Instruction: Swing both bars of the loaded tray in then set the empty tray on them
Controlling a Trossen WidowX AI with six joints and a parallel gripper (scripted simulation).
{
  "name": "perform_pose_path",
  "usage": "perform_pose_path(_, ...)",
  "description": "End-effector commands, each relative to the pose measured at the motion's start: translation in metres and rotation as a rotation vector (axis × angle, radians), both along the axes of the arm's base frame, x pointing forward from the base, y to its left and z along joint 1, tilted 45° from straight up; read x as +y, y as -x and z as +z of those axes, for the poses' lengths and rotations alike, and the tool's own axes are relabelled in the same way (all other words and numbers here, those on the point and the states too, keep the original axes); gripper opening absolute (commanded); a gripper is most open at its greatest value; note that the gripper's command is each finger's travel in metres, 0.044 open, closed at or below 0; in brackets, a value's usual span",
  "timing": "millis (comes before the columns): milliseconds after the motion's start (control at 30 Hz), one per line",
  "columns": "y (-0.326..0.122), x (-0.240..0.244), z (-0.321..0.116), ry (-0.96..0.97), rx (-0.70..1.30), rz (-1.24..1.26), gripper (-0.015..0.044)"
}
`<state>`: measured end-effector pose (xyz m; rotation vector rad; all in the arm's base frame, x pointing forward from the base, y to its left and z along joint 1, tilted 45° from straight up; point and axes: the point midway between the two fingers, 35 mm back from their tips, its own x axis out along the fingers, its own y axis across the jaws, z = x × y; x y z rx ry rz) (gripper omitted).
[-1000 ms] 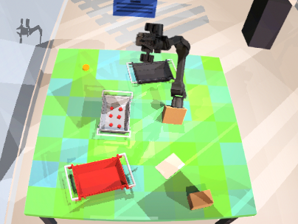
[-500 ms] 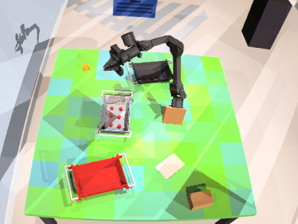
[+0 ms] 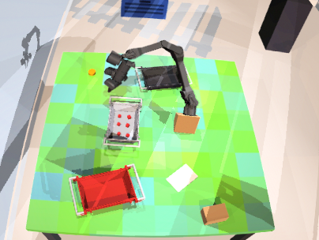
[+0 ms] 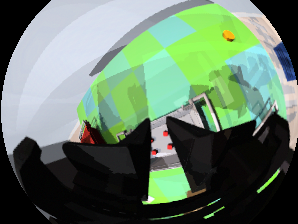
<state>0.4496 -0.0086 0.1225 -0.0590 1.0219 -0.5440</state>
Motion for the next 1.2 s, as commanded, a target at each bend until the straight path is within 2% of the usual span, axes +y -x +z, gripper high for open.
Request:
perform_pose_path(0, 0.016, -0.051, -0.011, 0.147, 0.202, -0.003, 0.0089)
perform_pose_path(167, 0.051, -0.124, -0.018, 0.314, 0.564, 0.024, 0.0089)
perform_pose_path(233, 0.056, -0.133, -0.018, 0.330, 0.617, 0.031, 0.0089)
perform_pose_path(500, 0.056, -0.137, -0.022, 0.330, 0.617, 0.031, 0.0089)
perform_pose_path(900, 0.060, -0.176, -0.059, 0.332, 0.617, 0.031, 0.0089)
perform_pose_path(1167, 0.058, -0.160, -0.055, 0.331, 0.617, 0.031, 0.0089)
